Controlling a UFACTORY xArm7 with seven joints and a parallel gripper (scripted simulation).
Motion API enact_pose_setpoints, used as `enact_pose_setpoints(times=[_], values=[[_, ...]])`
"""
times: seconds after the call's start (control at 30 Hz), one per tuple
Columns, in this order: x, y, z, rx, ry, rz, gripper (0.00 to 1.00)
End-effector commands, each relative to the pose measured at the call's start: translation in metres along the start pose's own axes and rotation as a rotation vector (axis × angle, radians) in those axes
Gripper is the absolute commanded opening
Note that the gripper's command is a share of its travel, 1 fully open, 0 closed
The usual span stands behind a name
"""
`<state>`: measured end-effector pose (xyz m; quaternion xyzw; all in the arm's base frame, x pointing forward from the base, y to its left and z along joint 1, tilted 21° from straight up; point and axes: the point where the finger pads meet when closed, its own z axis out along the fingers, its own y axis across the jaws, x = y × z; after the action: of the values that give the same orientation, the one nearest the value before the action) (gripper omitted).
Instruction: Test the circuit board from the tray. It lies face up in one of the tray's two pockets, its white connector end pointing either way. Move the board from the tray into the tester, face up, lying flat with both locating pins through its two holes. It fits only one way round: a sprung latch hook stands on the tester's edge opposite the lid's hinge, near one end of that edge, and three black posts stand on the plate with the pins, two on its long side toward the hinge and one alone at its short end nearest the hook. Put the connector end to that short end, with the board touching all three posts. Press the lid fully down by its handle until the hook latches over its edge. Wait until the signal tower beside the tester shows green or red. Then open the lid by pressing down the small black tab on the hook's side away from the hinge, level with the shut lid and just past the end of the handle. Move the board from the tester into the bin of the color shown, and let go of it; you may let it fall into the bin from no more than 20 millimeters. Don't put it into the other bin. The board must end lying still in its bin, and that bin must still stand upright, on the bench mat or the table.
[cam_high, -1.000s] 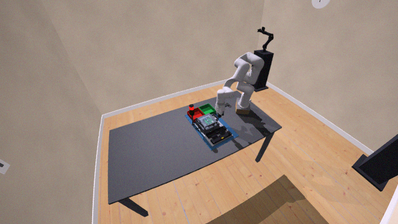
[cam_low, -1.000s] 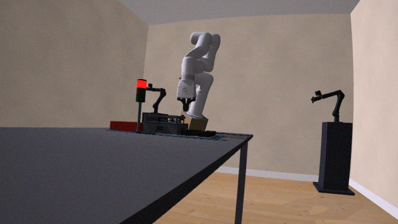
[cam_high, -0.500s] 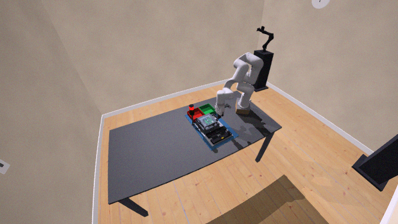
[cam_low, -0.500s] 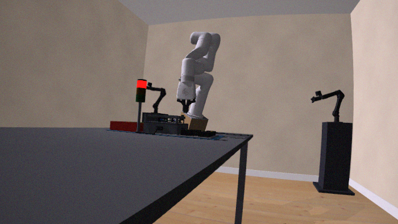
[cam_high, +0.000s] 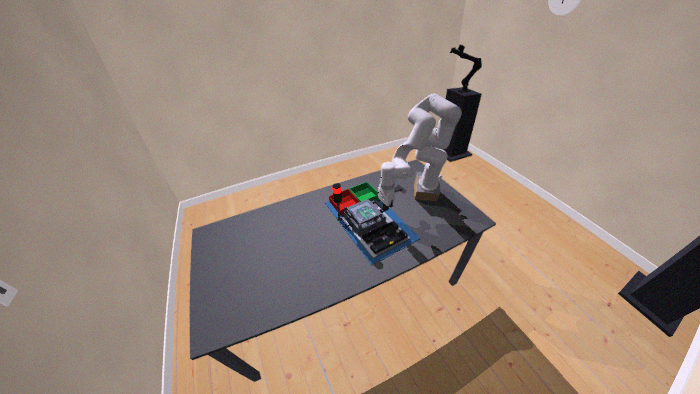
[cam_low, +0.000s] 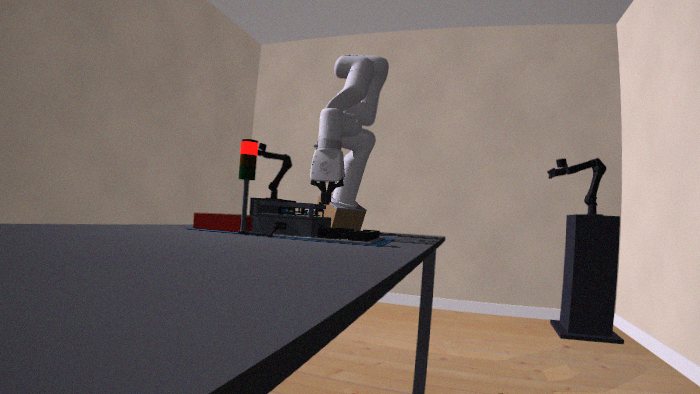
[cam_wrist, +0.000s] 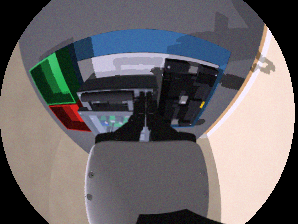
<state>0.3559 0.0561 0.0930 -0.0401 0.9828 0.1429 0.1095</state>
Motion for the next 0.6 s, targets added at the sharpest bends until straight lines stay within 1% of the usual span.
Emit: enact_pose_setpoints(times=[0.0,0.57], values=[[-0.0022,0.0001,0.0046,-0.004,-0.004,0.0,0.0],[-0.0022,0.0002,0.0063,-0.004,-0.004,0.0,0.0]])
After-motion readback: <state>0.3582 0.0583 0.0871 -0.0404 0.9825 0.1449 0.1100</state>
